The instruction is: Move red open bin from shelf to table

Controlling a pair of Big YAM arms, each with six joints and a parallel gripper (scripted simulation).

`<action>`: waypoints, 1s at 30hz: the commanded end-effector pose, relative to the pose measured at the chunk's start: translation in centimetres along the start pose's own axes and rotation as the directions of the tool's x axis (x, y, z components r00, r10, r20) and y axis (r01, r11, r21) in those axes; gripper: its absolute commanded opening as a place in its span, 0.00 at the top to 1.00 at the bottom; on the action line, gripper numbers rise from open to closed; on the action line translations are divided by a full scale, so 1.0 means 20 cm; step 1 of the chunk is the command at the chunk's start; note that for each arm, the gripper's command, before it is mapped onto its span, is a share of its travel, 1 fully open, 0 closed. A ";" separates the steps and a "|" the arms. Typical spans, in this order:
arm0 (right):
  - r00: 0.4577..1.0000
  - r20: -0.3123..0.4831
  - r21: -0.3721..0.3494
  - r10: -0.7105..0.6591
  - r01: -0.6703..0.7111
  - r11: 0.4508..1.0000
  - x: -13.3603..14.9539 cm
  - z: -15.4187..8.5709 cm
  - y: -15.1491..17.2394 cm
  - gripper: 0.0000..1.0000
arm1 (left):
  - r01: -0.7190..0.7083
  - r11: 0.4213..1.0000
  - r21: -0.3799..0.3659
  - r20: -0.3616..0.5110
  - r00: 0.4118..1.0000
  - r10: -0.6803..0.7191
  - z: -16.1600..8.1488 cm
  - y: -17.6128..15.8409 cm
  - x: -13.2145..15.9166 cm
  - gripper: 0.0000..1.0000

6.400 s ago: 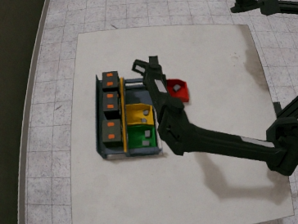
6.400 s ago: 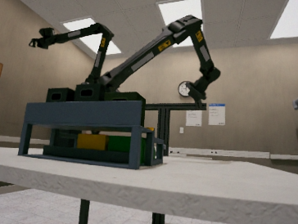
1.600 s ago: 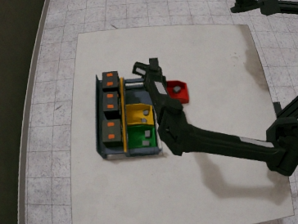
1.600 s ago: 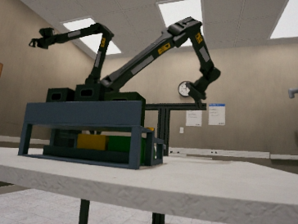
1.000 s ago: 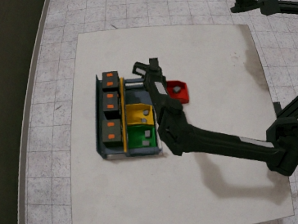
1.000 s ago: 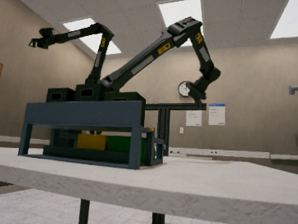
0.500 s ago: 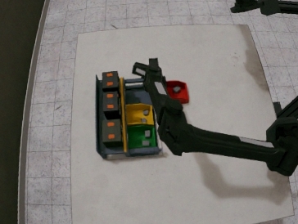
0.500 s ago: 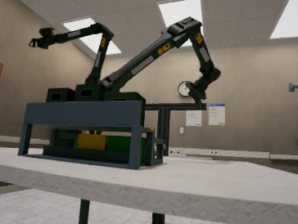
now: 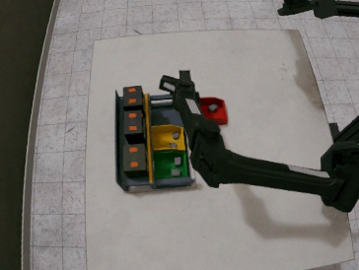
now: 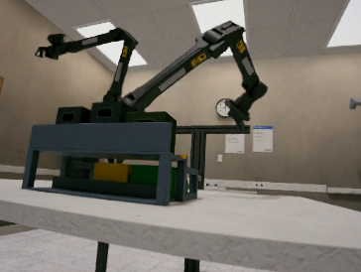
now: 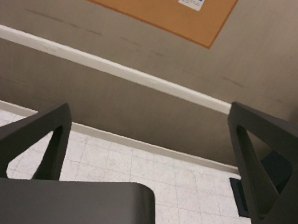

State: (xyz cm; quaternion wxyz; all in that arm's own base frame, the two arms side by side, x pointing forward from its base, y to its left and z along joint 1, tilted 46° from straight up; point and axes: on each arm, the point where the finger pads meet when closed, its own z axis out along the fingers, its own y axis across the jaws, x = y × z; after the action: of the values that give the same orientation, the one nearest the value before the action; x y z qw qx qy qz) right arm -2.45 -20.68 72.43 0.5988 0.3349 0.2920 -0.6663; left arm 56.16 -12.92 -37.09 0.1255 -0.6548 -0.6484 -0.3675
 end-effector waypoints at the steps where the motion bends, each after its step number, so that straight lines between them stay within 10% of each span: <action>1: 0.998 0.056 0.005 -0.019 0.019 1.000 -0.19 -0.03 -0.01 0.00 | 0.006 1.000 -0.012 0.009 1.000 -0.006 0.01 0.05 -0.02 1.00; 30: 0.998 0.056 0.005 -0.019 0.019 1.000 -0.19 -0.03 -0.01 0.00 | 0.014 1.000 -0.004 0.004 1.000 -0.014 0.05 0.03 -0.01 1.00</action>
State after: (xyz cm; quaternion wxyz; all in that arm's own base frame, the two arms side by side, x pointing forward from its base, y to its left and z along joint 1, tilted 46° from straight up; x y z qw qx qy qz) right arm -2.45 -20.68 72.43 0.5988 0.3349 0.2920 -0.6663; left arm 56.17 -12.92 -37.11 0.1254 -0.6550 -0.6482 -0.3676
